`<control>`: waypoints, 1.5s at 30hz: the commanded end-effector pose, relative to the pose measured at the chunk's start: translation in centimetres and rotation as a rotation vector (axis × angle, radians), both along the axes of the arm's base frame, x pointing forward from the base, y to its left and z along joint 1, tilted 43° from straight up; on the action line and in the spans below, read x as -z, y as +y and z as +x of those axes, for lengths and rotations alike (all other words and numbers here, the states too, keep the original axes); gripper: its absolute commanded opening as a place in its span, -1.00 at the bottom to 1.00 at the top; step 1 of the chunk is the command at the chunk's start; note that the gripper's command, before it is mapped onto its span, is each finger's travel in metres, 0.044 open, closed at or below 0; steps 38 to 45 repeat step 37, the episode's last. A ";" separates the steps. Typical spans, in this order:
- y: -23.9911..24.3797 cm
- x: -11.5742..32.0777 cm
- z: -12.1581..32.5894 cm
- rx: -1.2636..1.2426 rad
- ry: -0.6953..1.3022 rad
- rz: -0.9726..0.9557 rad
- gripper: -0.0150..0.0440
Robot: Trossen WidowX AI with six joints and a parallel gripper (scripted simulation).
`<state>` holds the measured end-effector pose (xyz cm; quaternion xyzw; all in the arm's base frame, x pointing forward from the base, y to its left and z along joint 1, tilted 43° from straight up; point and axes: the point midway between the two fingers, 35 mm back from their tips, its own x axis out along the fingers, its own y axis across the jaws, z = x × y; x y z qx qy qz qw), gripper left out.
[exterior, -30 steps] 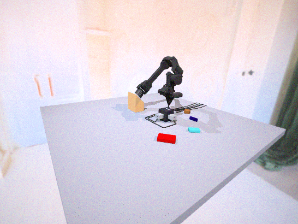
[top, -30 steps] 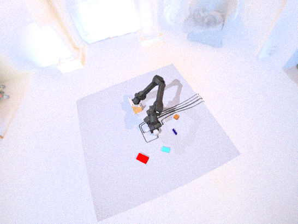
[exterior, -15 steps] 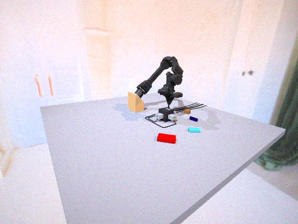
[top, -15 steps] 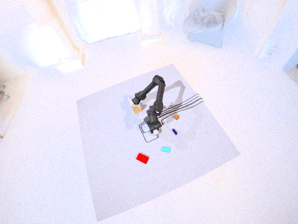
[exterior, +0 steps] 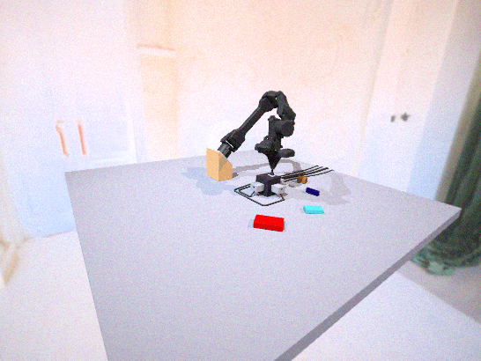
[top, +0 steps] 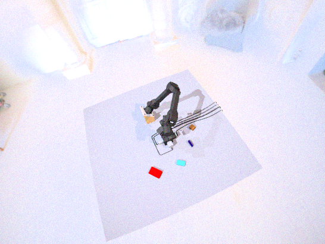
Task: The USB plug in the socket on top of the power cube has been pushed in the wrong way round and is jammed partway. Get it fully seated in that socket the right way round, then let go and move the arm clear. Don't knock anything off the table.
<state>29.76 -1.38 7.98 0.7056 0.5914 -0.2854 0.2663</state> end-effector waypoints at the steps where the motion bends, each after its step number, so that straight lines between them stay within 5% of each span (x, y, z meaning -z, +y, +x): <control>1: 0.2 0.1 0.0 -0.004 0.002 0.002 -0.49; 4: 0.2 0.1 0.0 -0.004 0.002 0.002 -0.49; 8: 0.0 0.0 0.0 0.000 0.000 0.000 -0.17; 45: -0.7 -0.8 -0.1 0.000 0.000 0.000 -0.17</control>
